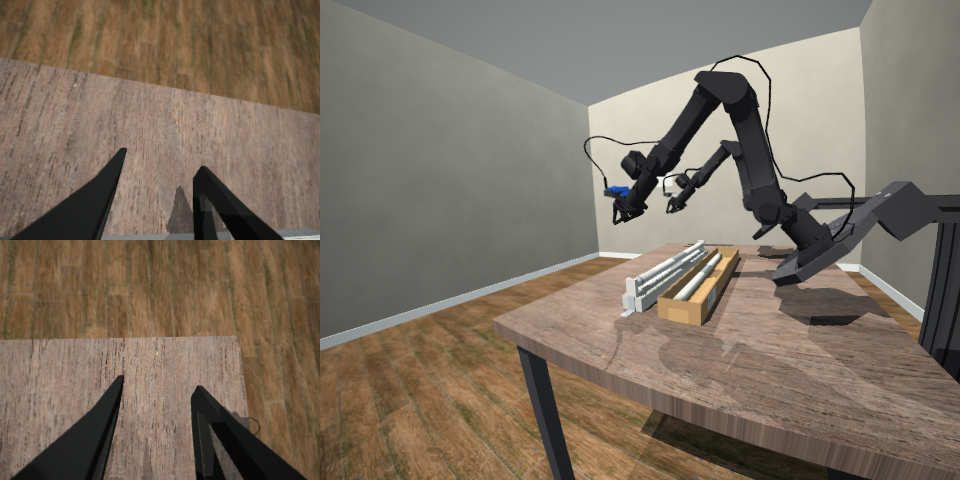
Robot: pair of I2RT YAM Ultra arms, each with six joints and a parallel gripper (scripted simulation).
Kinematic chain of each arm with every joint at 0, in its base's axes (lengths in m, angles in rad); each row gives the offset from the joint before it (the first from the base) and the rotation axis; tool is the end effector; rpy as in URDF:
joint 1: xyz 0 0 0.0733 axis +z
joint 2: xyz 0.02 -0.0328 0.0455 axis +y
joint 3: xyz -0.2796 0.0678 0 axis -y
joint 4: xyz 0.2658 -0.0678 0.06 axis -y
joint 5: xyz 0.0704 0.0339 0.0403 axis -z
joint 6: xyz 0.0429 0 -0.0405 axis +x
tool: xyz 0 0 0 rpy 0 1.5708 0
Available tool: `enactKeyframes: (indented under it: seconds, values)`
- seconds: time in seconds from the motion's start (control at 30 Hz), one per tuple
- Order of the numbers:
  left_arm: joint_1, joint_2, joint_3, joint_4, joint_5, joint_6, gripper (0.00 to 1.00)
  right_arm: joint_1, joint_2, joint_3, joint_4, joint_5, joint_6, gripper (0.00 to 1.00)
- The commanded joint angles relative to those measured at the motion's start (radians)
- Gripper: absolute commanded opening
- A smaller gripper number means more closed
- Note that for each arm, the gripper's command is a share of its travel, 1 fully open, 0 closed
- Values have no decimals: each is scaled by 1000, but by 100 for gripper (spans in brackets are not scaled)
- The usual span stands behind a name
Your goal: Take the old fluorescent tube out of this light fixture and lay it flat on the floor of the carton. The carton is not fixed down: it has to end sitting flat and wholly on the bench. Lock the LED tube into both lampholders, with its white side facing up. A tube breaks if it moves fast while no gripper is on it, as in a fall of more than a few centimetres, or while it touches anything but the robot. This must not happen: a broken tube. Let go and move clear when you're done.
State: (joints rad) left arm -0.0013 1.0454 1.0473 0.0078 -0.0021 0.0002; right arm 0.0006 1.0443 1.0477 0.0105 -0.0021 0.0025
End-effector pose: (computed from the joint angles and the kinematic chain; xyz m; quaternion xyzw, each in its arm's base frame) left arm 0.2587 0.0009 0.4221 -0.0002 0.7037 0.0003 0.7105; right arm 0.2584 0.0013 0.4228 -0.0001 0.7022 0.0018 0.7120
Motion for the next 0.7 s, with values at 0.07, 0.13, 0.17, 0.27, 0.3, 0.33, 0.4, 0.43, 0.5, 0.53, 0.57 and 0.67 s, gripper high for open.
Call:
enactKeyframes:
  seconds: [0.07, 0.13, 0.17, 0.27, 0.3, 0.33, 0.4, 0.43, 0.5, 0.53, 0.57, 0.67]
  values:
    - [11, -18, 40, -7, 8, 11, 49, -2, -10, 44, 2, 3, -6, 49]
    - [4, -12, 31, 12, 8, 10, 49, 0, -9, 34, 10, 2, -4, 49]
    - [-15, 8, 21, -20, -7, 37, 49, 30, 22, -36, -43, 14, -27, 49]
    - [-21, -33, -28, -43, -27, 136, 49, 72, 27, -26, -77, 63, -95, 49]
    - [-26, -34, -35, -52, -35, 177, 49, 92, 32, -38, -95, 81, -125, 49]
    - [-31, -36, -43, -62, -43, 223, 49, 117, 39, -43, -113, 102, -158, 49]
    - [-45, -42, -59, -81, -66, 324, 49, 175, 48, -44, -143, 156, -227, 49]
    - [-53, -40, -62, -87, -77, 367, 49, 203, 51, -44, -154, 184, -254, 49]
    - [-71, -46, -81, -106, -100, 445, 49, 263, 68, -65, -188, 228, -309, 49]
    - [-79, -47, -90, -116, -110, 485, 49, 293, 75, -71, -204, 251, -337, 49]
    - [-89, -51, -99, -125, -123, 526, 49, 325, 83, -79, -221, 275, -364, 49]
    - [-97, -53, -107, -134, -134, 566, 49, 356, 91, -87, -237, 298, -393, 49]
